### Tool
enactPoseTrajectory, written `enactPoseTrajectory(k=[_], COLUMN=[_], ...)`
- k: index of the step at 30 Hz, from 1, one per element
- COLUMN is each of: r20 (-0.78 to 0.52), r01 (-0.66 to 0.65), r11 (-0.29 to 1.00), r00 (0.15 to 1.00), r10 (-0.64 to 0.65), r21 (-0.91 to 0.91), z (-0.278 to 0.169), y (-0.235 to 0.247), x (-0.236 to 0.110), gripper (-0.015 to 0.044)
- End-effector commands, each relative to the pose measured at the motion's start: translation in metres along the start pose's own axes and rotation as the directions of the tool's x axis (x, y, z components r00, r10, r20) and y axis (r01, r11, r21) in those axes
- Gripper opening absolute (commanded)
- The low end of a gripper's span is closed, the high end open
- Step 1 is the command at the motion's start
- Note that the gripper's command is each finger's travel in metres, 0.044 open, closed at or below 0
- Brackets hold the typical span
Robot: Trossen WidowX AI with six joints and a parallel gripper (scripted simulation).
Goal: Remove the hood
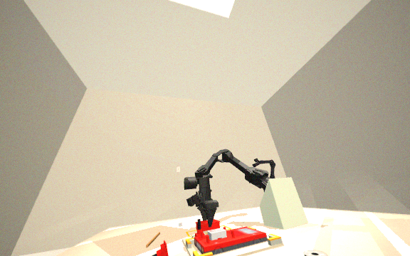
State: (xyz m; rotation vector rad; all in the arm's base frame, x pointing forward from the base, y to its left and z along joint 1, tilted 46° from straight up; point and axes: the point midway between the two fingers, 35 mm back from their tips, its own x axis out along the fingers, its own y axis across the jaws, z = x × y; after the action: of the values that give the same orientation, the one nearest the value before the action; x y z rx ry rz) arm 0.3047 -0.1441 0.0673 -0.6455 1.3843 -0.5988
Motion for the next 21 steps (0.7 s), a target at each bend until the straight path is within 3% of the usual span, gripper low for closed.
enactPoseTrajectory(k=[1,12,21], r20=[-0.001,-0.001,0.0], r01=[-0.003,-0.003,0.0], r11=[1.0,1.0,1.0], r00=[1.0,1.0,1.0], r10=[0.003,0.003,0.0], r21=[-0.008,-0.008,0.0], z=[-0.0008,-0.0009,-0.0002], y=[0.0016,0.0015,-0.0001], x=[0.0022,0.0074,0.0059], gripper=[0.0,0.0,0.0236])
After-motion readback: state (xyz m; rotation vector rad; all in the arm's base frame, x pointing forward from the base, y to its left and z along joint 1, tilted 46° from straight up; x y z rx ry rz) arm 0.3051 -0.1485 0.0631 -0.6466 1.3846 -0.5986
